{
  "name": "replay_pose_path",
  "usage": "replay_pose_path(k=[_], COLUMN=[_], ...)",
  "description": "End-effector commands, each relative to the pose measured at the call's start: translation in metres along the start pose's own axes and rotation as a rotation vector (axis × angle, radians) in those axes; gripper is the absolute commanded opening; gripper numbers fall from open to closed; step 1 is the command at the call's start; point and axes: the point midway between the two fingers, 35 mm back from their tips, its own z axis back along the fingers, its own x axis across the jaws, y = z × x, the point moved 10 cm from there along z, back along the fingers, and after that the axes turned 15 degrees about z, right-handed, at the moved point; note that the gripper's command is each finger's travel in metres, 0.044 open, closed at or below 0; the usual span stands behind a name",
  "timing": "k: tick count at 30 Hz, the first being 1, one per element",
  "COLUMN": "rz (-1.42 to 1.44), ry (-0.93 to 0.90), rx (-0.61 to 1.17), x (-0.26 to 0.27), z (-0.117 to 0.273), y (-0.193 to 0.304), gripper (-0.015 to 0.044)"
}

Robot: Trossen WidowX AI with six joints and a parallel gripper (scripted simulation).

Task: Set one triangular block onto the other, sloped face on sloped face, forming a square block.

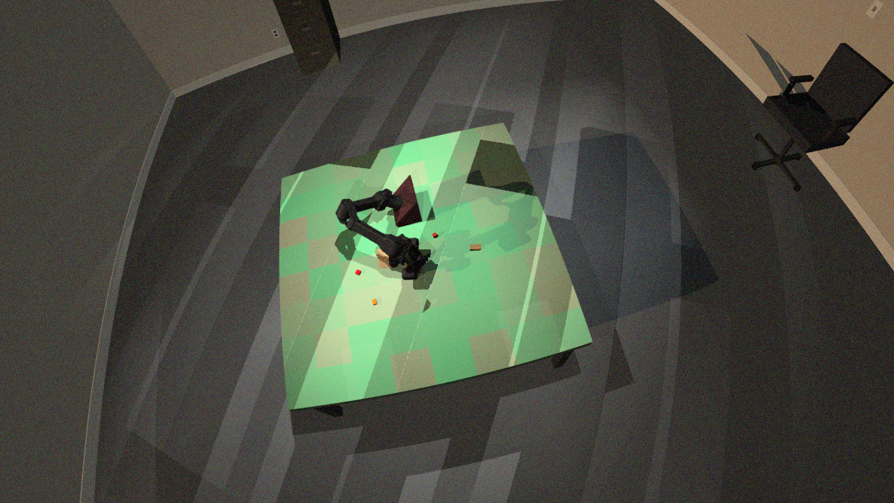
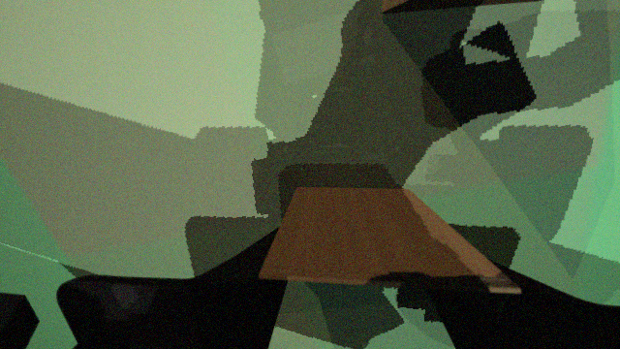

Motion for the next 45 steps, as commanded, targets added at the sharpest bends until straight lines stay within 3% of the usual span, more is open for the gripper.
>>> replay_pose_path(k=[1,6,11,27,45], rz=[0.002,0.001,0.0,0.058,0.61], ry=[-0.001,-0.001,0.0,-0.001,-0.001], rx=[-0.004,-0.001,0.001,-0.004,-0.004], x=[0.0,0.0,0.0,0.0,0.0], z=[0.0,0.014,0.03,0.027,0.028], y=[0.0,0.0,0.0,0.0,0.0], gripper=[0.0131,0.0,0.0,0.0,0.0])
